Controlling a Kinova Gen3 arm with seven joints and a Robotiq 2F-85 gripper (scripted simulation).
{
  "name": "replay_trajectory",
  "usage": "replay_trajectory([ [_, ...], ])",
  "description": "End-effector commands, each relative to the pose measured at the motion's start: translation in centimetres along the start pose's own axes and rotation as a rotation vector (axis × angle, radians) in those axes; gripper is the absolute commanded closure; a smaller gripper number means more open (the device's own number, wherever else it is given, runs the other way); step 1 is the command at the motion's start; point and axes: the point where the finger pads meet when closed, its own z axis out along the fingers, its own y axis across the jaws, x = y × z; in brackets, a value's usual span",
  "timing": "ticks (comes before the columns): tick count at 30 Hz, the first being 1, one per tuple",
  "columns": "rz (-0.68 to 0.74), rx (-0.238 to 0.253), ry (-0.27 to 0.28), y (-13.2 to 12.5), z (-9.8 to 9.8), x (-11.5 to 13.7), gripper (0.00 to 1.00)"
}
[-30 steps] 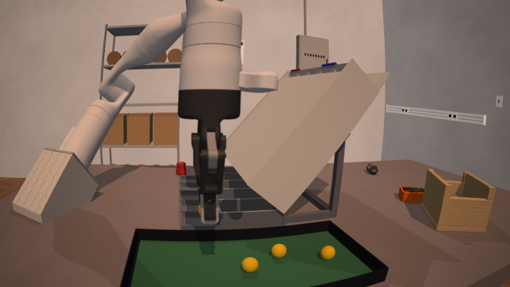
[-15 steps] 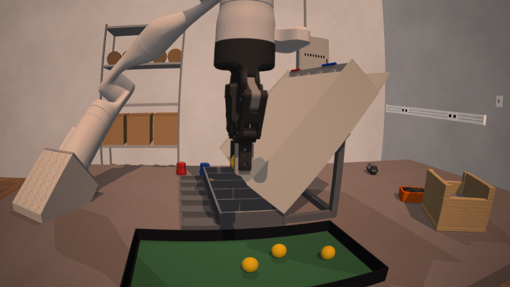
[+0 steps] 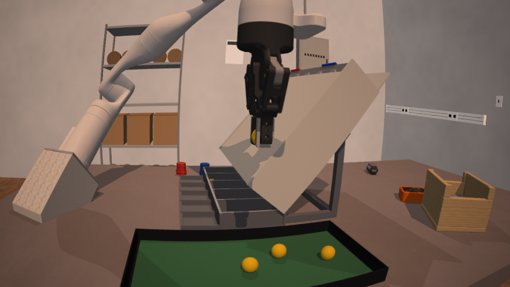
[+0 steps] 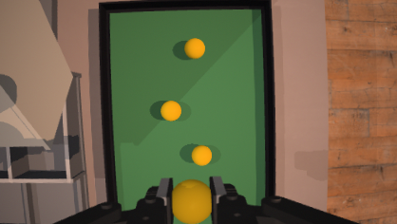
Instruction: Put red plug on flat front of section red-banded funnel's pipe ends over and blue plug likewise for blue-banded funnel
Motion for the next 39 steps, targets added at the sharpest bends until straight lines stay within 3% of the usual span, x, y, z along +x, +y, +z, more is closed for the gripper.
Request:
replay_trajectory([
  [1, 0.000, -0.006, 0.004, -5.6, -3.9, 2.0, 1.00],
  [6, 0.000, -0.006, 0.004, -9.9, -6.7, 3.5, 1.00],
  [12, 0.000, -0.006, 0.004, -9.9, -6.7, 3.5, 1.00],
  [13, -0.001, 0.000, 0.003, -15.0, -10.0, 5.3, 1.00],
  [16, -0.001, 0.000, 0.003, -16.3, -10.9, 5.8, 1.00],
  [20, -0.001, 0.000, 0.003, -20.2, -13.5, 7.2, 1.00],
  [29, -0.001, 0.000, 0.003, -20.6, -13.8, 7.4, 1.00],
  [30, 0.000, 0.001, 0.003, -25.7, -17.1, 9.1, 1.00],
  [39, 0.000, 0.001, 0.003, -25.7, -17.1, 9.1, 1.00],
])
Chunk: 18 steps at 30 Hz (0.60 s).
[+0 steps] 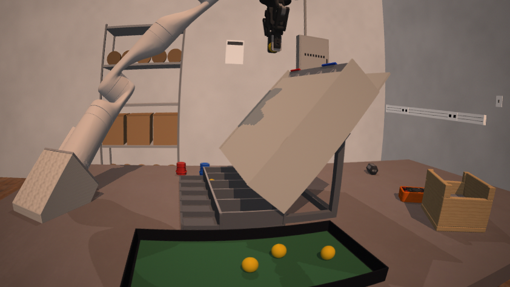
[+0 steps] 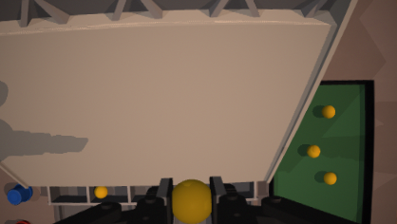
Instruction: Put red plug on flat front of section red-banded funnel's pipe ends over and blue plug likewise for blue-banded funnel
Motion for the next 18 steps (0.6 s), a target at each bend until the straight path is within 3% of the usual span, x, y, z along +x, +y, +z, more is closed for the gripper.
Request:
replay_trajectory([
  [1, 0.000, -0.002, 0.001, -0.2, -0.2, 0.1, 1.00],
  [7, 0.000, -0.002, 0.001, -0.2, -0.2, 0.1, 1.00],
  [8, 0.000, -0.002, 0.001, -0.1, -0.2, 7.1, 1.00],
  [12, 0.000, -0.002, 0.001, -0.1, -0.2, 8.1, 1.00],
  [18, 0.000, -0.002, 0.001, -0.2, -0.2, 13.7, 1.00],
])
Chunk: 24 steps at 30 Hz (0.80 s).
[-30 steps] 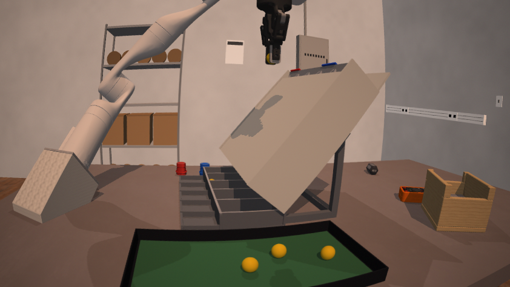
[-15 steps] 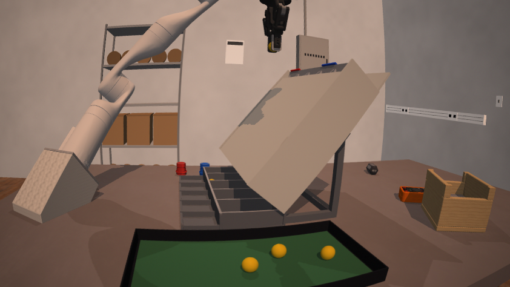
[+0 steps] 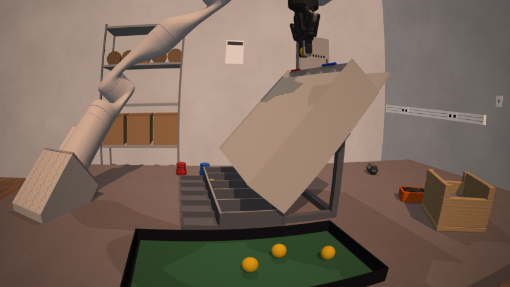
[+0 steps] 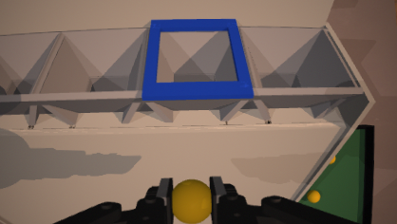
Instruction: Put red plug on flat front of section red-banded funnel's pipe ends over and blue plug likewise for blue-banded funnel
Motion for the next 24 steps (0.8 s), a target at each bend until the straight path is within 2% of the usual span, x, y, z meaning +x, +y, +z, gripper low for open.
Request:
replay_trajectory([
  [1, 0.009, 0.011, -0.026, 0.5, -0.2, 6.9, 1.00],
  [6, 0.009, 0.011, -0.026, 0.6, -0.2, 7.3, 1.00],
  [7, -0.002, -0.011, 0.017, 0.6, -0.1, 9.2, 1.00],
  [23, -0.002, -0.011, 0.017, 0.6, -0.1, 9.2, 1.00],
  [24, 0.008, 0.014, -0.028, 0.5, -0.1, 9.2, 1.00],
])
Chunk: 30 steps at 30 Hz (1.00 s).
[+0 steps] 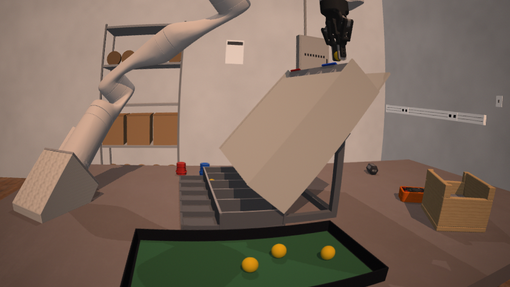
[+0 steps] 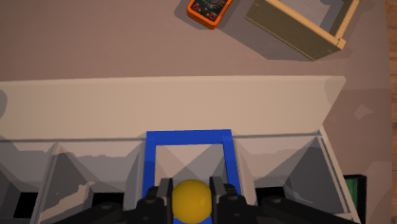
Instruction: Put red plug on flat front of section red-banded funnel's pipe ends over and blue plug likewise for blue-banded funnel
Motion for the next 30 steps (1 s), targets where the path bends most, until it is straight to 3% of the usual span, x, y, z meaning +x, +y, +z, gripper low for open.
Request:
replay_trajectory([
  [1, 0.011, 0.033, -0.059, 0.0, -0.1, 0.1, 1.00],
  [16, 0.011, 0.033, -0.059, 0.0, -0.1, 0.1, 1.00],
  [17, 0.011, 0.008, -0.005, -0.1, 2.8, 0.0, 1.00],
  [30, 0.011, 0.008, -0.005, -0.1, 2.8, 0.0, 1.00],
])
